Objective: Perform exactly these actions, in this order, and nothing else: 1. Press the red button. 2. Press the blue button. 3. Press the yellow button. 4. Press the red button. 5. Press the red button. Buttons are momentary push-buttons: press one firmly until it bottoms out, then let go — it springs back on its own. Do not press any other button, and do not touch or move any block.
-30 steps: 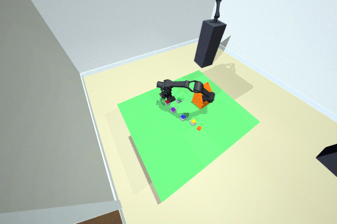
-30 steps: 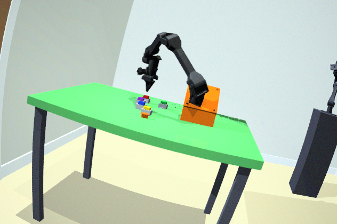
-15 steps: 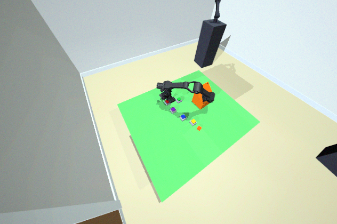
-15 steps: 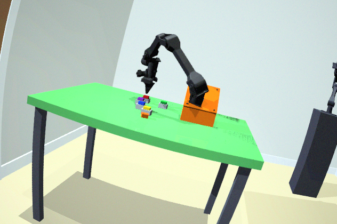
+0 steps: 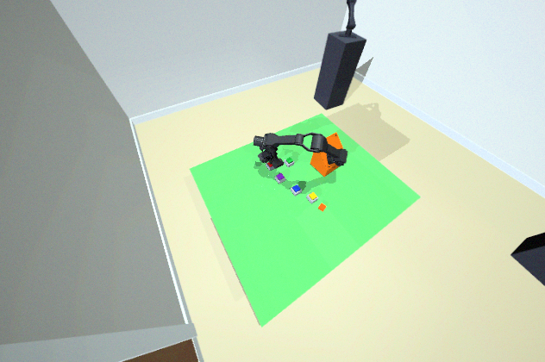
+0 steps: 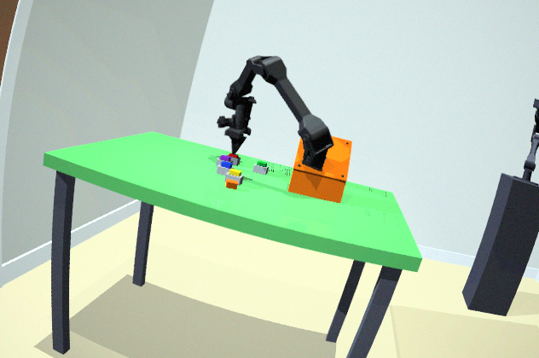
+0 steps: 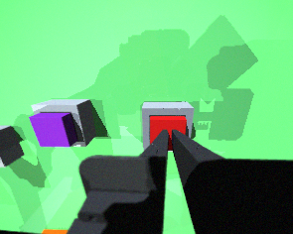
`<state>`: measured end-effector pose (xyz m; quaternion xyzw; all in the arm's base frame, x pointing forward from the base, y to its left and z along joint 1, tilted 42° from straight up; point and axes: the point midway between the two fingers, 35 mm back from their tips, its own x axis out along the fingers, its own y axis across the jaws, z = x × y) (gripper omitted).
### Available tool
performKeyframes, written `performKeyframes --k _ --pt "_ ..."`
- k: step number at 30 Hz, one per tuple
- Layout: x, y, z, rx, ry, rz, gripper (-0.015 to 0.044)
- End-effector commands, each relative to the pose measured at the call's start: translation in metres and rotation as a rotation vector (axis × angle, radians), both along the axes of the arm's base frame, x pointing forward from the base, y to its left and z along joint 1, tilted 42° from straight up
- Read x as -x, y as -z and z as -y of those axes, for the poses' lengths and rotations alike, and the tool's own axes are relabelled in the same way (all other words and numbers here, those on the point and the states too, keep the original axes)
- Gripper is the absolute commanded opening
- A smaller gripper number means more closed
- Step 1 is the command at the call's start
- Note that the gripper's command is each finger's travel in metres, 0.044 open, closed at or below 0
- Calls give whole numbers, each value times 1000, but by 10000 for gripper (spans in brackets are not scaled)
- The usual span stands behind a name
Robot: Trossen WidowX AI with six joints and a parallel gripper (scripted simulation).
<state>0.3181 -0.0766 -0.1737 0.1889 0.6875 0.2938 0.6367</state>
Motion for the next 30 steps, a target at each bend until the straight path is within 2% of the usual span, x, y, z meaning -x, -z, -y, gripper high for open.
performKeyframes --k 1,16,19,24,26,30 --pt "2 2 -3 -7 1 -9 20" --pt "2 2 -3 -7 1 -9 20" --pt "-2 -20 17 -5 1 -8 20" --pt "-2 -24 19 -5 1 -9 20" --pt "-7 -33 14 0 2 -9 72" --pt "-26 -91 -24 25 8 -8 178"
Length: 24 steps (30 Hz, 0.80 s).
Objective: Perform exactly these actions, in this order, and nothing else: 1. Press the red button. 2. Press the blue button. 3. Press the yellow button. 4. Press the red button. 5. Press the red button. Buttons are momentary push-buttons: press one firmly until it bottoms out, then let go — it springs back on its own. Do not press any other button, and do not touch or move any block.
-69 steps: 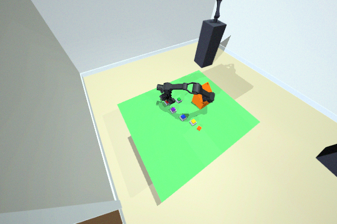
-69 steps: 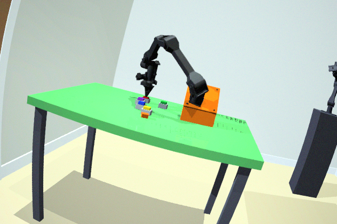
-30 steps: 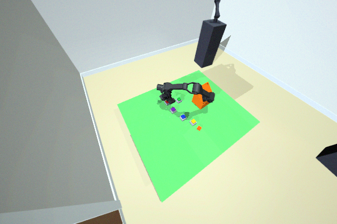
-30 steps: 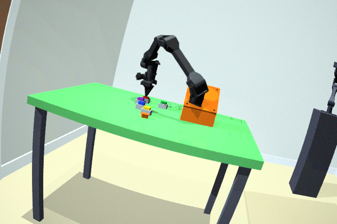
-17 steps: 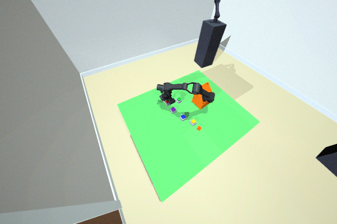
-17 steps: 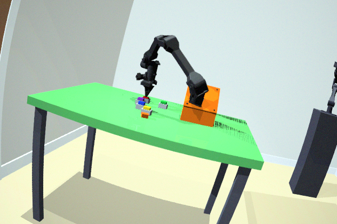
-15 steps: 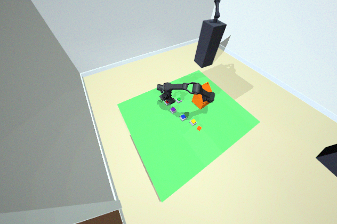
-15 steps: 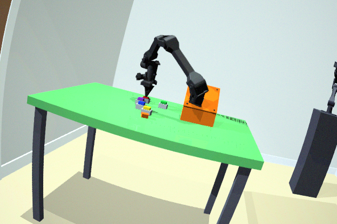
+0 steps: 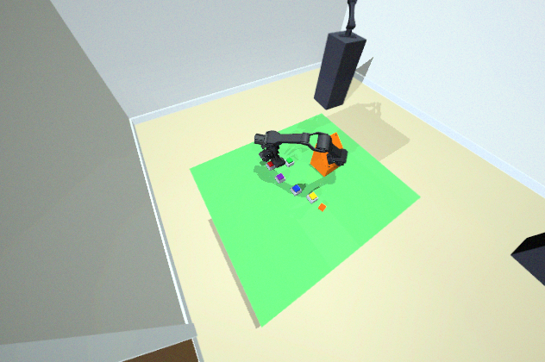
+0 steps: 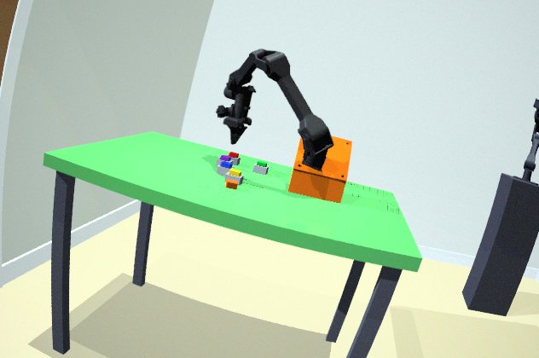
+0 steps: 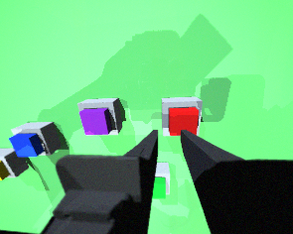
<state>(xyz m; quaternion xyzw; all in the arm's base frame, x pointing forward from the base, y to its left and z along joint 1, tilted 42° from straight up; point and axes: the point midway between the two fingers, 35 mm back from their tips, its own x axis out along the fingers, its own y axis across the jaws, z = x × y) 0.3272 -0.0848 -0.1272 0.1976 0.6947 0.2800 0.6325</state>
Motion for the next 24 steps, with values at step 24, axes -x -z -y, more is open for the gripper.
performKeyframes --k 24 --pt "98 -287 -240 -34 -22 7 400"
